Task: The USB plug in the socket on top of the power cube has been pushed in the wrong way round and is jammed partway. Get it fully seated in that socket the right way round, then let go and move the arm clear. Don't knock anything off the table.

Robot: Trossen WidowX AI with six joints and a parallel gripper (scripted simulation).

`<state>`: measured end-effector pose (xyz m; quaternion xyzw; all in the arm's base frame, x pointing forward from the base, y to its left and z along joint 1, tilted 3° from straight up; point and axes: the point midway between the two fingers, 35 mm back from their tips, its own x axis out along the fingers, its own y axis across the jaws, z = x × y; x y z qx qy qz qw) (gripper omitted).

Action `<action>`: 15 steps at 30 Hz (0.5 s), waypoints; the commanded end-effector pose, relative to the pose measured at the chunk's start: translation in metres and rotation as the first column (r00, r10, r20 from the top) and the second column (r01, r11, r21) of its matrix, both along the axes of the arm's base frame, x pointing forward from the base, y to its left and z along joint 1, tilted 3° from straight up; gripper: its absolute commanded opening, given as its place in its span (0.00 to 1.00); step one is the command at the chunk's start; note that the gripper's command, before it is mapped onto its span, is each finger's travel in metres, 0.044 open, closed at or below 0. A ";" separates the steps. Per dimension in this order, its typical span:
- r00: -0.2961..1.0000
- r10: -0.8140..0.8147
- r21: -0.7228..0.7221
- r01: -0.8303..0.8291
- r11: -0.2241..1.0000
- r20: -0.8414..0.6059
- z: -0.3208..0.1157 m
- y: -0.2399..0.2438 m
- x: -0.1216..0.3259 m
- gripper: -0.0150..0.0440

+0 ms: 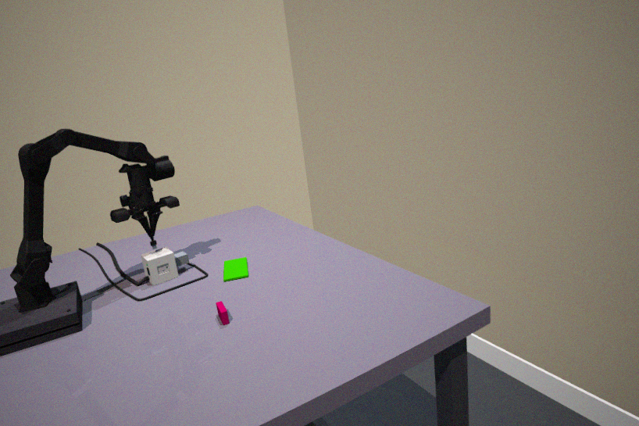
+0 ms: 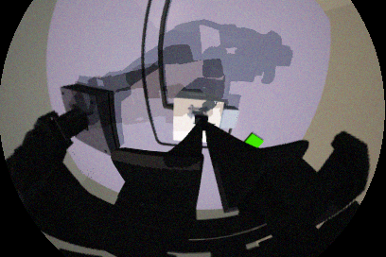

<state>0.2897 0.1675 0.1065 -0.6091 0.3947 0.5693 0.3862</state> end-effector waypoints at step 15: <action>1.000 -0.002 0.001 0.002 1.000 0.001 0.013 0.001 0.000 0.25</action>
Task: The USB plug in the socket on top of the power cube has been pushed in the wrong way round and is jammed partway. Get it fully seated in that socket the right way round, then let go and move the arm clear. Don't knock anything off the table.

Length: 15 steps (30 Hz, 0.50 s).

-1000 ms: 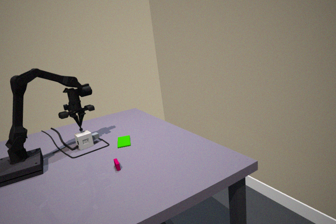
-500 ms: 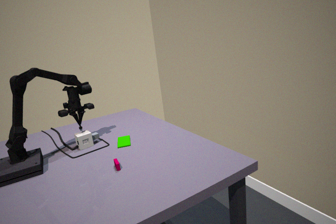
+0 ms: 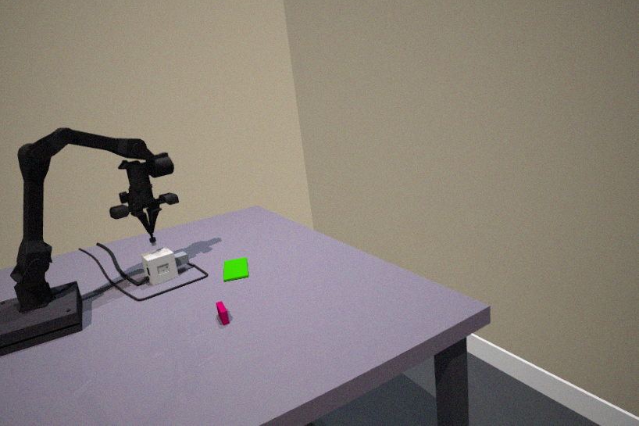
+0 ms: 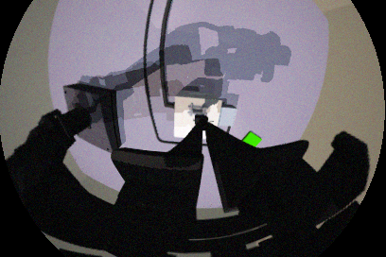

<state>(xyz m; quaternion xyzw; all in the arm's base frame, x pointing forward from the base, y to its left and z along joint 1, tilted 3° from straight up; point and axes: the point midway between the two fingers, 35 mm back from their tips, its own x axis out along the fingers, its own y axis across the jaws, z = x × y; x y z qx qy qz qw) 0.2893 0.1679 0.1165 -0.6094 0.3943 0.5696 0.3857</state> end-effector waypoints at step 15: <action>0.963 -0.271 0.013 0.271 0.963 0.010 0.001 0.000 0.000 0.25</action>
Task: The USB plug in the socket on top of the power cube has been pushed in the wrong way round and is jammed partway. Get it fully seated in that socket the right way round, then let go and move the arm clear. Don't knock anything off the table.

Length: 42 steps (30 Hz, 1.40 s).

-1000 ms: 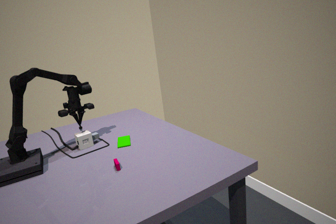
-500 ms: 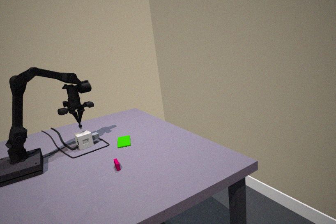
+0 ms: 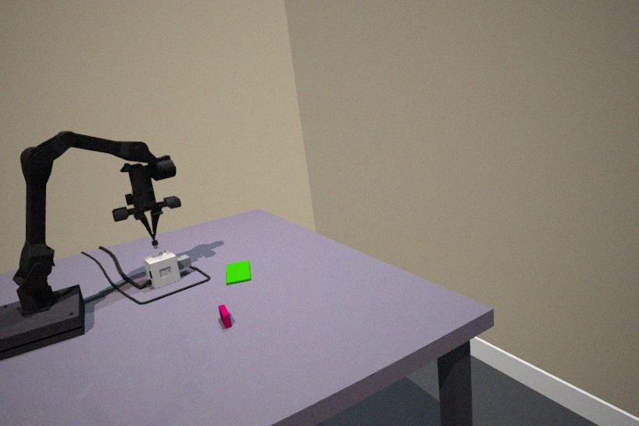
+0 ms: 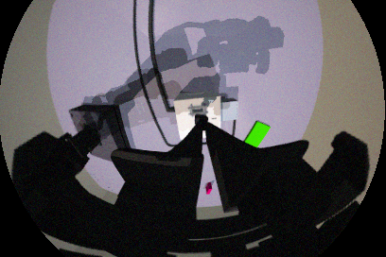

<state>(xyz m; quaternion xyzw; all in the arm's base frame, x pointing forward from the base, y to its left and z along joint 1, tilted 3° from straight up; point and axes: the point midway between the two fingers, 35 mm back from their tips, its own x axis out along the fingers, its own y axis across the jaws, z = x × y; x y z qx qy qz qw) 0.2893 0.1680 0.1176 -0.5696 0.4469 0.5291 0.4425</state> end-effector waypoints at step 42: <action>0.380 -0.925 0.063 0.923 0.380 0.013 0.000 0.000 0.000 0.25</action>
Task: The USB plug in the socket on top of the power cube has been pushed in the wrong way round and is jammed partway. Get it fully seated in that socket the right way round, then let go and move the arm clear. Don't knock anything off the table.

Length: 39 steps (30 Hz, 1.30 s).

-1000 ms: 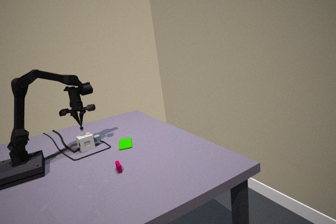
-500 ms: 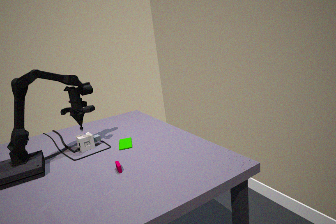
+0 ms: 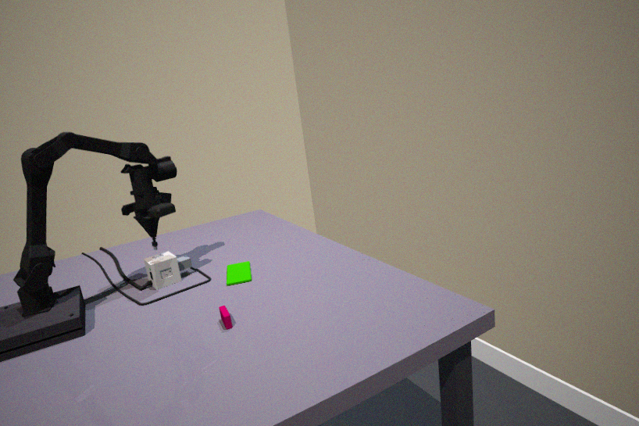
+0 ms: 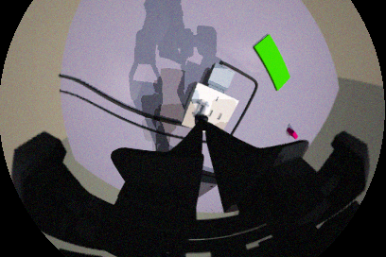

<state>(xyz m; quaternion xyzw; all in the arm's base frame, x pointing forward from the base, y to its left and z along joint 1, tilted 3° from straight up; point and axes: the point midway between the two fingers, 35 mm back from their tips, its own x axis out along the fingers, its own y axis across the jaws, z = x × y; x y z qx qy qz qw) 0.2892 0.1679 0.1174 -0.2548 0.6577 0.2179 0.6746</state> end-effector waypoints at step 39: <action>0.450 -0.893 0.059 0.891 0.450 0.015 0.000 0.000 0.000 0.25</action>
